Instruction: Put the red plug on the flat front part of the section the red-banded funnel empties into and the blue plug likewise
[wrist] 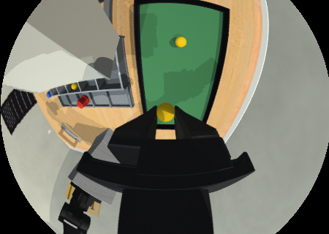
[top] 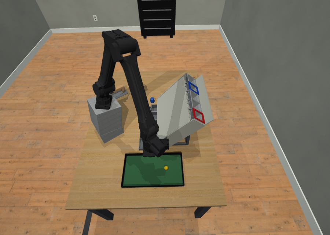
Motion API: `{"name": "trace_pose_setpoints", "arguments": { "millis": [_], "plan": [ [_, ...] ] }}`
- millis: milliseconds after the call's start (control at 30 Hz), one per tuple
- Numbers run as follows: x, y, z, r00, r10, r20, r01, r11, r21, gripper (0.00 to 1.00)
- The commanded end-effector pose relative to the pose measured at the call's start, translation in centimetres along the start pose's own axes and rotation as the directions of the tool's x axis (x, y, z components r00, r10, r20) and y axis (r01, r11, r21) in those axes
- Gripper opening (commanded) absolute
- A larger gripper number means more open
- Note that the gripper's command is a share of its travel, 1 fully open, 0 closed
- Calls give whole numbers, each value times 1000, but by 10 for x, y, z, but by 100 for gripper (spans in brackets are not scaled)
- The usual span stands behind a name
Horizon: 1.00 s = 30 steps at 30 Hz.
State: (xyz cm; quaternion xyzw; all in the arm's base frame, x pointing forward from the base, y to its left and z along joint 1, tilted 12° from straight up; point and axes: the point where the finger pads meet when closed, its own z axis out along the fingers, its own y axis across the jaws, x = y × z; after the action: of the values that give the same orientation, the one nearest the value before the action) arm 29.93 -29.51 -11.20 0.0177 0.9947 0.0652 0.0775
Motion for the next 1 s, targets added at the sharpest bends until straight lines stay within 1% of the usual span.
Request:
{"name": "trace_pose_setpoints", "arguments": {
  "millis": [0,33,167,433,500,533,567,800,867,900,967],
  "plan": [
    [-14,0,-17,1000,1,22,-1,1000,23,0],
    [-11,6,-17,1000,2,16,-3,1000,17,0],
    [-14,20,-25,1000,3,15,-3,1000,18,0],
    [-23,58,-47,1000,3,14,-3,1000,18,0],
    [-23,58,-47,1000,3,14,-3,1000,18,0],
    [-36,57,-56,999,-2,32,1,999,33,0],
    [-26,70,-54,1000,3,14,-3,1000,18,0],
    [-38,118,-82,1000,3,13,-4,1000,18,0],
    [-54,127,-97,999,-2,35,1,1000,31,0],
    [-55,136,-102,999,-1,34,0,1000,30,0],
    [-51,156,-107,1000,2,19,-3,1000,21,0]
  ]
}}
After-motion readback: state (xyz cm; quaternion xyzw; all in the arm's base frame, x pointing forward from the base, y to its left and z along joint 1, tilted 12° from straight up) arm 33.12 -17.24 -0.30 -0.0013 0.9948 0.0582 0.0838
